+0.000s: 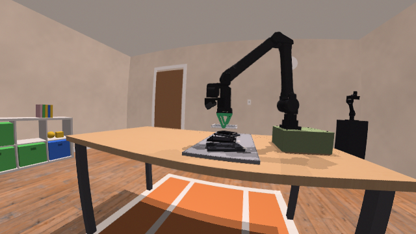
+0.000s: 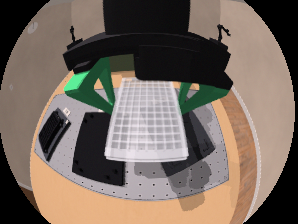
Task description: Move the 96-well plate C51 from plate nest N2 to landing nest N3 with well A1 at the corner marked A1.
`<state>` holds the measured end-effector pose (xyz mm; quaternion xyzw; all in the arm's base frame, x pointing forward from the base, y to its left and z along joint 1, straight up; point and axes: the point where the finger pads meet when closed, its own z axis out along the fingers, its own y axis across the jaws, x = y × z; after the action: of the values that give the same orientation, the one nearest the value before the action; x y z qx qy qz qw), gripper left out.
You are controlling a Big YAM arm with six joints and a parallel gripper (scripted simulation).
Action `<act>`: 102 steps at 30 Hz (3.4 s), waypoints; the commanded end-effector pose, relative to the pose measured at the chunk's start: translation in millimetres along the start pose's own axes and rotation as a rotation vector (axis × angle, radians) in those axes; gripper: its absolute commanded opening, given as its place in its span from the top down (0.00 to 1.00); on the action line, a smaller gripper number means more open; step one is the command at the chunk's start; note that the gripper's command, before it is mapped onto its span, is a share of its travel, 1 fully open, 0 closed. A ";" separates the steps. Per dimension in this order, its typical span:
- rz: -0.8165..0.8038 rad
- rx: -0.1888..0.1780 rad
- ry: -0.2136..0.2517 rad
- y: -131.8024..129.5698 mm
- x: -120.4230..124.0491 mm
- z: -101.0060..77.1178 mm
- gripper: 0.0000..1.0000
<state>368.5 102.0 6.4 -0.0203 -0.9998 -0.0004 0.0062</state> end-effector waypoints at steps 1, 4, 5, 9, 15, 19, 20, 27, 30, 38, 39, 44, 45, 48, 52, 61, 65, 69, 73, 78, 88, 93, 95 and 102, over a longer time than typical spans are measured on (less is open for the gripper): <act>-0.007 -0.015 -0.062 -12.4 -15.6 -16.0 1.00; -0.007 -0.015 -0.069 -21.6 -20.9 -18.2 1.00; -0.007 -0.016 -0.073 -24.5 -23.3 -19.4 1.00; -0.007 -0.013 -0.067 -38.7 -22.9 -17.3 1.00; -0.007 -0.012 -0.070 -51.9 -26.8 -18.3 1.00; -0.007 -0.012 -0.084 -64.6 -35.9 -22.6 1.00; -0.007 -0.012 -0.089 -67.7 -38.9 -24.3 1.00; -0.007 -0.007 -0.081 -91.6 -50.3 -19.7 1.00; -0.007 -0.006 -0.075 -95.2 -50.2 -17.3 1.00; -0.007 -0.004 -0.070 -112.0 -47.3 -18.7 1.00; -0.007 -0.004 -0.055 -107.5 -40.0 -16.1 1.00; -0.021 -0.004 -0.070 -105.5 -46.7 -18.7 1.00; -0.022 -0.004 -0.070 -104.9 -46.6 -18.7 1.00; -0.020 -0.004 -0.070 -104.3 -46.5 -18.7 1.00; -0.020 -0.005 -0.070 -101.9 -46.1 -18.6 1.00; -0.011 -0.005 -0.069 -100.1 -45.3 -18.5 1.00; -0.009 -0.005 -0.069 -99.9 -45.2 -18.4 1.00; -0.008 -0.006 -0.069 -99.3 -44.9 -18.4 1.00; -0.007 -0.004 -0.031 -99.4 -31.4 -0.3 1.00; -0.008 -0.004 -0.025 -99.1 -28.3 9.9 1.00; -0.008 -0.004 -0.035 -98.3 -34.0 20.5 1.00; -0.008 -0.004 -0.024 -98.3 -28.6 31.8 1.00; -0.009 -0.004 -0.037 -97.9 -35.8 31.5 1.00; -0.009 -0.004 -0.032 -97.8 -33.3 41.3 1.00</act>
<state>386.5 -4.1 -33.0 -0.0190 -0.9998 -0.0016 0.0033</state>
